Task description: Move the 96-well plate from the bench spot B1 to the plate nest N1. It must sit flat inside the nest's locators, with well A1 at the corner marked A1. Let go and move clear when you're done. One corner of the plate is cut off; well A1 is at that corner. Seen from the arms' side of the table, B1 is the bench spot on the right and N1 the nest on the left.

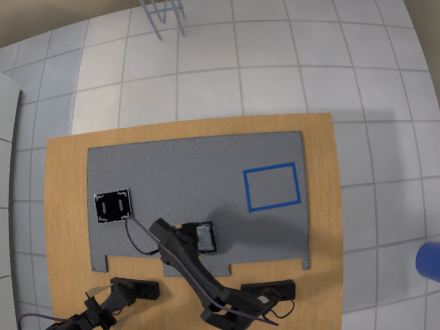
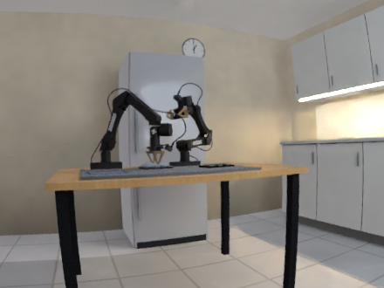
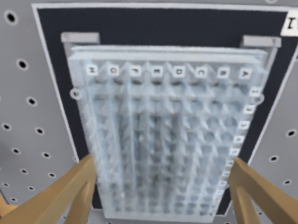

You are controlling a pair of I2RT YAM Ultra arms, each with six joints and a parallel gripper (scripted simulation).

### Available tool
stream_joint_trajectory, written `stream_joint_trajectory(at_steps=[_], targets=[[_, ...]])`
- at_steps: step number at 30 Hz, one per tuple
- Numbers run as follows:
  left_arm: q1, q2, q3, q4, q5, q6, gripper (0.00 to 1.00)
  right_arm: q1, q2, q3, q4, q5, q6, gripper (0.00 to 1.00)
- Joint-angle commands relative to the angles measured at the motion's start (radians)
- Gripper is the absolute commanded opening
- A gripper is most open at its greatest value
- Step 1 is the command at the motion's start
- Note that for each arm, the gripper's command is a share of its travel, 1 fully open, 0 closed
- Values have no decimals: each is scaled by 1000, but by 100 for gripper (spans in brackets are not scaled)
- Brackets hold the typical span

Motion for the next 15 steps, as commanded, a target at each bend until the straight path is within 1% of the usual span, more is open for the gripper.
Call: stream_joint_trajectory(at_steps=[1, 7, 12, 15], targets=[[-1, -3, 31, 11, -2, -2, 100, -1, 10, 30, -24, -3, 7, 78], [-1, -3, 31, 11, -2, -2, 100, 0, -7, -11, 35, 0, 0, 78], [-1, -3, 31, 11, -2, -2, 100, 1, 20, -38, 79, 1, 3, 78], [-1, -3, 31, 11, -2, -2, 100, 0, 24, -47, 64, 0, 2, 78]])
